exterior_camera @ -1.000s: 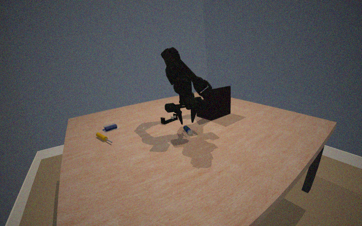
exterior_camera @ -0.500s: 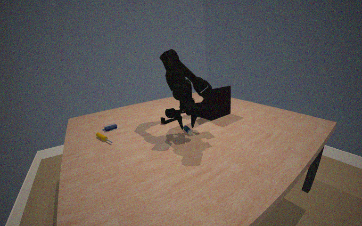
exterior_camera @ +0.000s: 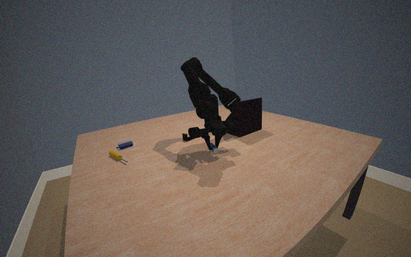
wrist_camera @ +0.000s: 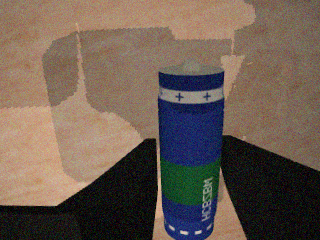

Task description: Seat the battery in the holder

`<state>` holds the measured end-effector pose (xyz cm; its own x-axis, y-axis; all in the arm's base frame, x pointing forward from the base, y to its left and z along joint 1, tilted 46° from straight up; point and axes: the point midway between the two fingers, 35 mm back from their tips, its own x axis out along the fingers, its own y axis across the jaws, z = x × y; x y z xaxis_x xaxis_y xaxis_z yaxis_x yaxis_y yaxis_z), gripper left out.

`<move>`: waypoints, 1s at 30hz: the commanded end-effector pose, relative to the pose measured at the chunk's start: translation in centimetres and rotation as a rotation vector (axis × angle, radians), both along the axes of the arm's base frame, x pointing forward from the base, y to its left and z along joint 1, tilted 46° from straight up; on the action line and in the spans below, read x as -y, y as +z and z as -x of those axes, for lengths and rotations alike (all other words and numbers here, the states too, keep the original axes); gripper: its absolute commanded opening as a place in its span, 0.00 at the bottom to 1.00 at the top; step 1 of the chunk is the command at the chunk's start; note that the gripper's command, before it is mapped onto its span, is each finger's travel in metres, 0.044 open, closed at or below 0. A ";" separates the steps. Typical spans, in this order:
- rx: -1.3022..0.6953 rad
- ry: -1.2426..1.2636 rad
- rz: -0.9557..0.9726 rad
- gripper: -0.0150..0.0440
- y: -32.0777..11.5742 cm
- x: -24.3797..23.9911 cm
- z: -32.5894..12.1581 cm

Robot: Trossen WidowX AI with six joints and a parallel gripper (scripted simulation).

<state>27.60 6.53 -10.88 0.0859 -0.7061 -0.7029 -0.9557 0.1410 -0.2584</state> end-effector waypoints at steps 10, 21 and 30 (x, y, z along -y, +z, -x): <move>-0.001 0.004 0.001 0.38 1.6 -1.7 0.1; 0.091 -0.088 -0.013 0.38 5.7 -2.3 -0.1; 0.330 -0.325 -0.047 0.38 11.1 1.4 -0.5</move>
<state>28.30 6.43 -1.15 0.0947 -0.6956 -0.7121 -0.7855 0.3872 -0.4827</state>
